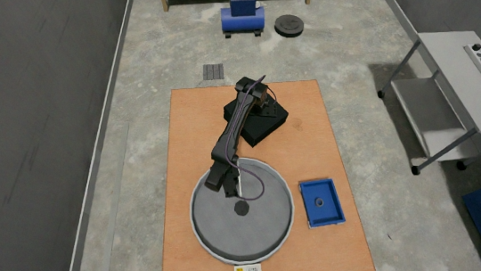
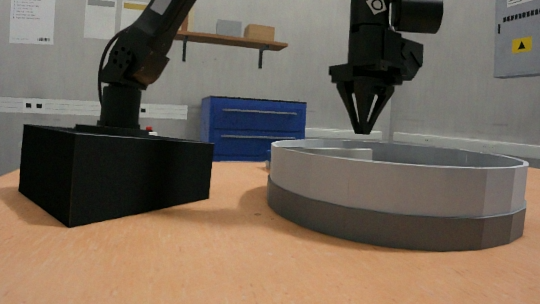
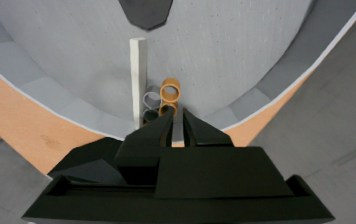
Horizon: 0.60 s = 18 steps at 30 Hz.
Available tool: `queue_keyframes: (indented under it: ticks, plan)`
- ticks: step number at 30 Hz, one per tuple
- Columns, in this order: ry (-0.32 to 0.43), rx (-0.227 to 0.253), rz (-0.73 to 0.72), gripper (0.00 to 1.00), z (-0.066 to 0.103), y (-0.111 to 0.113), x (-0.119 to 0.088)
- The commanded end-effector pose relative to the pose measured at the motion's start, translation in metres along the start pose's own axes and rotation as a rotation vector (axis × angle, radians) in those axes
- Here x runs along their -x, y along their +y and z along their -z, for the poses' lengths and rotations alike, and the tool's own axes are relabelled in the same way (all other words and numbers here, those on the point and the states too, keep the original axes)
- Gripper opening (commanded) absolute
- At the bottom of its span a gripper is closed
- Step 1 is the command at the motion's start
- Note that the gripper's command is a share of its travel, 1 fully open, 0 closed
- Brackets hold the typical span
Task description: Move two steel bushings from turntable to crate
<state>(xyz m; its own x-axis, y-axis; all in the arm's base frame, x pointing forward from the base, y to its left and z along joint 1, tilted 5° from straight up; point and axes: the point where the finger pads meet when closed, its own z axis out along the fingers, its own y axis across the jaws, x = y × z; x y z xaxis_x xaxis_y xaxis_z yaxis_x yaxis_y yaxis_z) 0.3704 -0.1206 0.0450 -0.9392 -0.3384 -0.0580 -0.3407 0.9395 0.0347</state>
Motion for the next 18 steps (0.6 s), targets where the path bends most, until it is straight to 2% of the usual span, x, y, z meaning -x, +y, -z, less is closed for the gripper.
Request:
queue_keyframes:
  ticks: [1, 3, 6, 8, 10, 13, 14, 18]
  plan:
    - [-0.049, -0.016, 0.007, 0.13, 0.015, -0.001, 0.006]
    - [-0.049, -0.015, 0.007, 0.13, 0.014, -0.001, 0.006]
    - [-0.039, -0.007, 0.007, 0.13, 0.001, 0.003, 0.004]
    - [-0.010, 0.017, 0.006, 0.13, -0.021, 0.007, 0.002]
    - [-0.010, 0.017, 0.005, 0.13, -0.025, 0.007, 0.003]
    - [-0.010, 0.017, 0.005, 0.13, -0.025, 0.007, 0.003]
    - [-0.072, -0.033, 0.011, 0.13, -0.001, -0.003, 0.017]
    - [-0.065, -0.027, 0.011, 0.13, -0.005, -0.003, 0.016]
